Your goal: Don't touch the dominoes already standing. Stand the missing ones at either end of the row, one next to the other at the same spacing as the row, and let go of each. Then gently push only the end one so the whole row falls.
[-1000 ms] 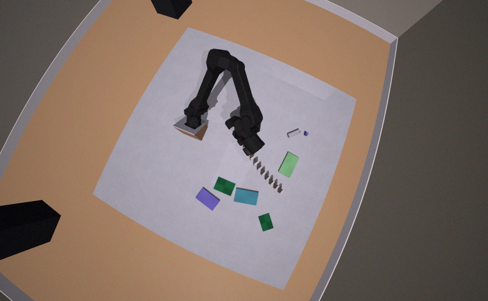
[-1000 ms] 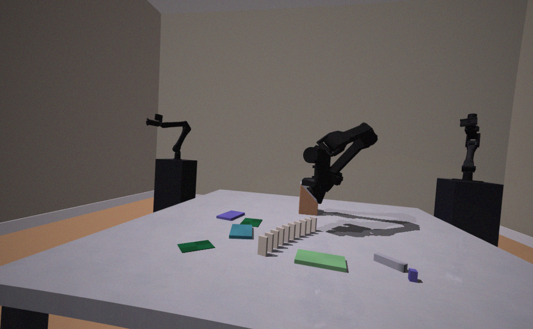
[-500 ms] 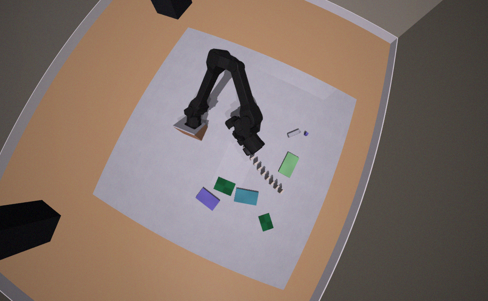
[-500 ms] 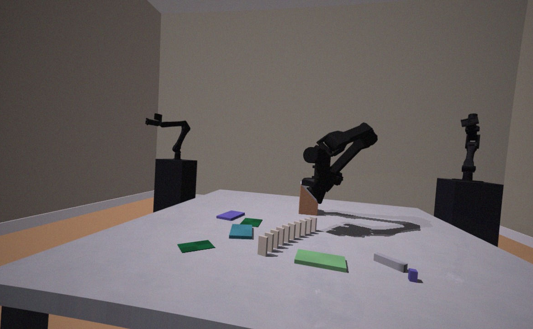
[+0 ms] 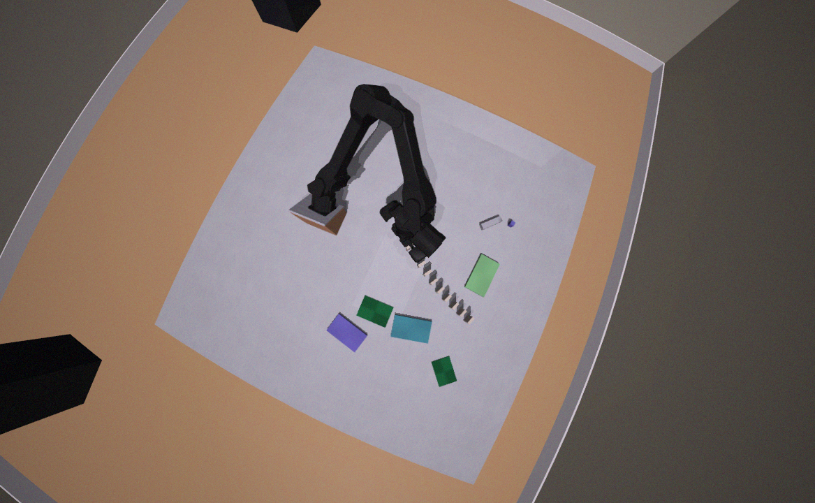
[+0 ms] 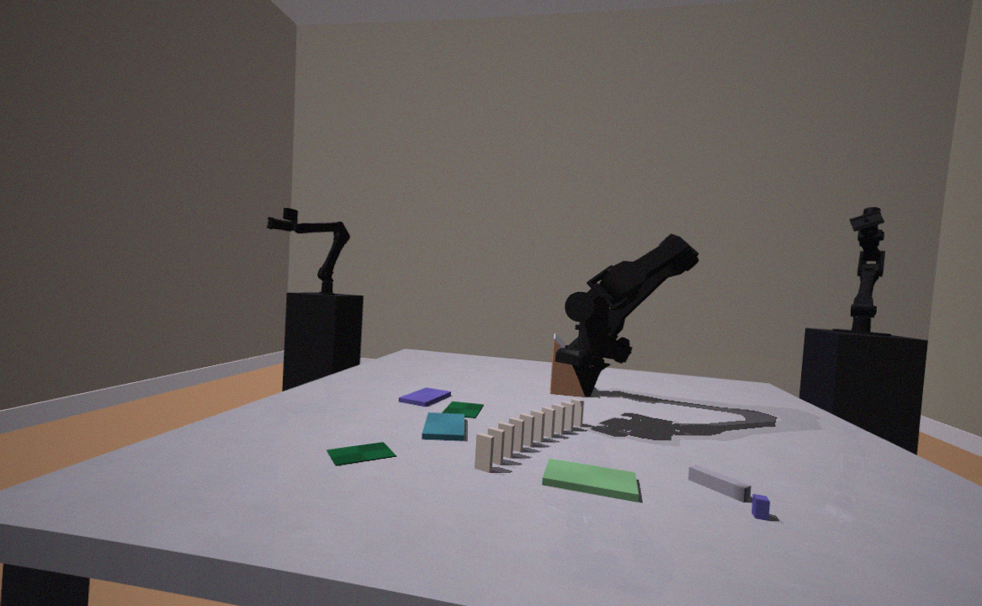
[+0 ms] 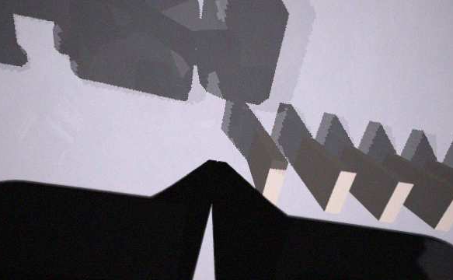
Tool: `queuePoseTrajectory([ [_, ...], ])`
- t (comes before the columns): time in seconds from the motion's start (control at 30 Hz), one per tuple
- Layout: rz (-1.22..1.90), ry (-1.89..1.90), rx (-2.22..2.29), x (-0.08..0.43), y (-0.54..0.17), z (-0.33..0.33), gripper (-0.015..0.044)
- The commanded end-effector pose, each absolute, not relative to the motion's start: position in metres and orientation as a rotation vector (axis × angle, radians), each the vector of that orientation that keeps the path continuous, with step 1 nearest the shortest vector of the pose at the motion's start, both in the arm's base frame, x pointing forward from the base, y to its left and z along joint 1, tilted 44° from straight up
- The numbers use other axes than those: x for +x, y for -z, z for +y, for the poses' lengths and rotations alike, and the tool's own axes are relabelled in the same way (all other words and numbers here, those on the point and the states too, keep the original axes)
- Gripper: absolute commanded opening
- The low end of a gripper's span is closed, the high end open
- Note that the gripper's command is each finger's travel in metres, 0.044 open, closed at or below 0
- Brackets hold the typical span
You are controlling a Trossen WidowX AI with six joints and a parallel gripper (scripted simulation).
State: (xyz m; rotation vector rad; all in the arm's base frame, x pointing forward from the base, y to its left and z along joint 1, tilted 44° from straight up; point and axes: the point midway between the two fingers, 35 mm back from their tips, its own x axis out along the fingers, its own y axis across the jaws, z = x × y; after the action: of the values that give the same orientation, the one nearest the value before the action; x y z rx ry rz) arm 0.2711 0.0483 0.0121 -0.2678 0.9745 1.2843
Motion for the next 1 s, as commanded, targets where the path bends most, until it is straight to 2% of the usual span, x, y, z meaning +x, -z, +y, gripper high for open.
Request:
queuePoseTrajectory([
  [0.0, 0.992, -1.299, -0.24, 0.261, 0.015, 0.074, 0.0],
  [0.97, 0.991, -1.299, -0.242, 0.292, 0.027, 0.063, 0.0],
])
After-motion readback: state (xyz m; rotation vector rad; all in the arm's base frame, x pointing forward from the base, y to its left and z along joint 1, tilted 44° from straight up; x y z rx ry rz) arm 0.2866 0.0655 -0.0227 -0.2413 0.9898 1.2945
